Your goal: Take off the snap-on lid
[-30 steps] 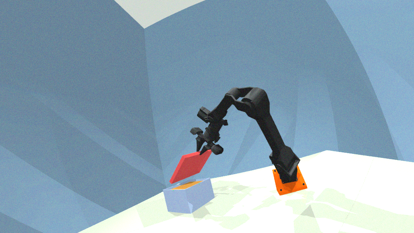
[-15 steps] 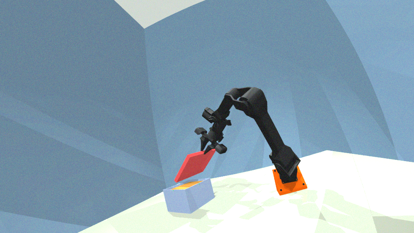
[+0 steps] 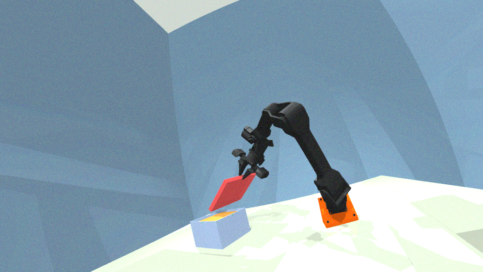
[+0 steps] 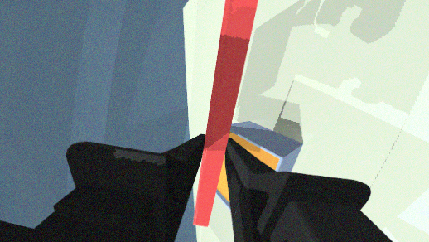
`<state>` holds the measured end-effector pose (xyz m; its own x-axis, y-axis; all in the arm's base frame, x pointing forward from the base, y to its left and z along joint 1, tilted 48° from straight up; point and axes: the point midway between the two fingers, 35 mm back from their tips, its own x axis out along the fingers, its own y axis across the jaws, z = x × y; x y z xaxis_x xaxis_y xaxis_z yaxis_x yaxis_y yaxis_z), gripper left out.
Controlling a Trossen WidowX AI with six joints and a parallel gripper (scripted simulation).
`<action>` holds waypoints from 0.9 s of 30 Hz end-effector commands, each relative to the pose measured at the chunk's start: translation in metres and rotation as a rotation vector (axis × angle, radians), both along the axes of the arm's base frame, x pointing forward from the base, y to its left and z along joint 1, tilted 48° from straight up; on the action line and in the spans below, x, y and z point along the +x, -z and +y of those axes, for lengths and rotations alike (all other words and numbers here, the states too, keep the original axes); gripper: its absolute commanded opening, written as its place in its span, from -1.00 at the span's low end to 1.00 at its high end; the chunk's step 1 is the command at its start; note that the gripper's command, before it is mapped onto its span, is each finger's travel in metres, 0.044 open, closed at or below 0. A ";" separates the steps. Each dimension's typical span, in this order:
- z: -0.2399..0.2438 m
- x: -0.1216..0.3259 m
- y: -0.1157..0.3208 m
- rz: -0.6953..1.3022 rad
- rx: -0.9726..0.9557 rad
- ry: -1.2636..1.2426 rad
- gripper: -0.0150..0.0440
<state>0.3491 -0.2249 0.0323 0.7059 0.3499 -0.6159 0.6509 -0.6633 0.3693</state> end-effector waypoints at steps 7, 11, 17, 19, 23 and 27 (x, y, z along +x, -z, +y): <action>-0.015 -0.007 0.012 -0.008 -0.002 0.000 -0.49; -0.020 -0.010 0.018 -0.008 -0.003 0.000 -0.49; -0.028 -0.015 0.025 -0.008 -0.004 0.000 -0.49; -0.031 -0.016 0.028 -0.008 -0.004 0.000 -0.49; -0.036 -0.020 0.033 -0.008 -0.005 0.000 -0.49; -0.041 -0.023 0.039 -0.008 -0.005 0.000 -0.49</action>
